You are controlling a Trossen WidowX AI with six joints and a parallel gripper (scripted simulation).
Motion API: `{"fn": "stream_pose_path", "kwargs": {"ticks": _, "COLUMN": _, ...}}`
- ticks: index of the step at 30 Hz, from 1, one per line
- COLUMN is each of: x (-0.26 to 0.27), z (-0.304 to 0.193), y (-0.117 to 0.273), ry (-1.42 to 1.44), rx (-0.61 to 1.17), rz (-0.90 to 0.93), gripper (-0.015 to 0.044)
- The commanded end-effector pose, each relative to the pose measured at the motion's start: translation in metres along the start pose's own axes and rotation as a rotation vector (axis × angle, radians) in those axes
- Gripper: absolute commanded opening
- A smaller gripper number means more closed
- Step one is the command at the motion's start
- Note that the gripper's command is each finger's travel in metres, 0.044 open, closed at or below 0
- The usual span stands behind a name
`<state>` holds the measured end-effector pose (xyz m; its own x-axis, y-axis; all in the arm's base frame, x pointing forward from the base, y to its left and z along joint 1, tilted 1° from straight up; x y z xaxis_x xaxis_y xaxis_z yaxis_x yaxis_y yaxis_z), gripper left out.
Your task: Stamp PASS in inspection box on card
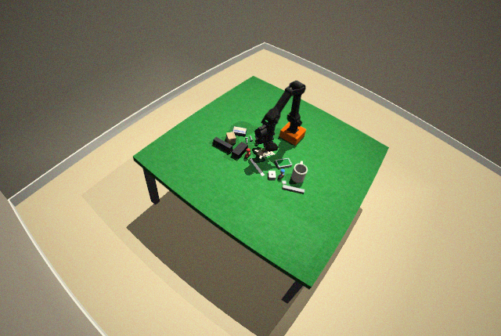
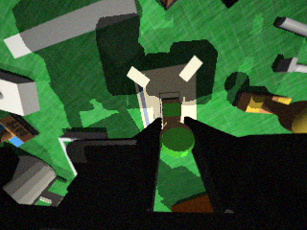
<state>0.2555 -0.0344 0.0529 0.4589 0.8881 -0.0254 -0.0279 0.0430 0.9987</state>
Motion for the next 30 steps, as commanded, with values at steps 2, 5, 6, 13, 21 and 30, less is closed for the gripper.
{"fn": "stream_pose_path", "kwargs": {"ticks": 2, "x": 0.000, "z": 0.001, "y": 0.007, "ry": 0.002, "rx": -0.004, "rz": -0.003, "gripper": 0.0000}}
{"fn": "stream_pose_path", "kwargs": {"ticks": 5, "x": 0.000, "z": 0.001, "y": 0.012, "ry": 0.002, "rx": -0.004, "rz": -0.003, "gripper": 0.0000}}
{"fn": "stream_pose_path", "kwargs": {"ticks": 6, "x": 0.000, "z": 0.002, "y": 0.014, "ry": 0.002, "rx": -0.004, "rz": -0.003, "gripper": 0.0000}}
{"fn": "stream_pose_path", "kwargs": {"ticks": 13, "x": 0.000, "z": 0.002, "y": 0.025, "ry": 0.002, "rx": -0.004, "rz": -0.003, "gripper": 0.0000}}
{"fn": "stream_pose_path", "kwargs": {"ticks": 21, "x": 0.000, "z": 0.002, "y": 0.038, "ry": 0.002, "rx": -0.004, "rz": -0.003, "gripper": 0.0000}}
{"fn": "stream_pose_path", "kwargs": {"ticks": 30, "x": -0.001, "z": 0.002, "y": 0.053, "ry": 0.002, "rx": -0.004, "rz": -0.003, "gripper": 0.0000}}
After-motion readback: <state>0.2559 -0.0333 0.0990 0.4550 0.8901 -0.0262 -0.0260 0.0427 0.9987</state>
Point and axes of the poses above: the point midway between the two fingers, 35 mm back from their tips, its own y axis back along the fingers, its own x axis across the jaws, z = x × y, the point moved 4 cm from there along y, back along the fingers, and after that the axes turned 2 degrees about y, right-handed, at the moved point
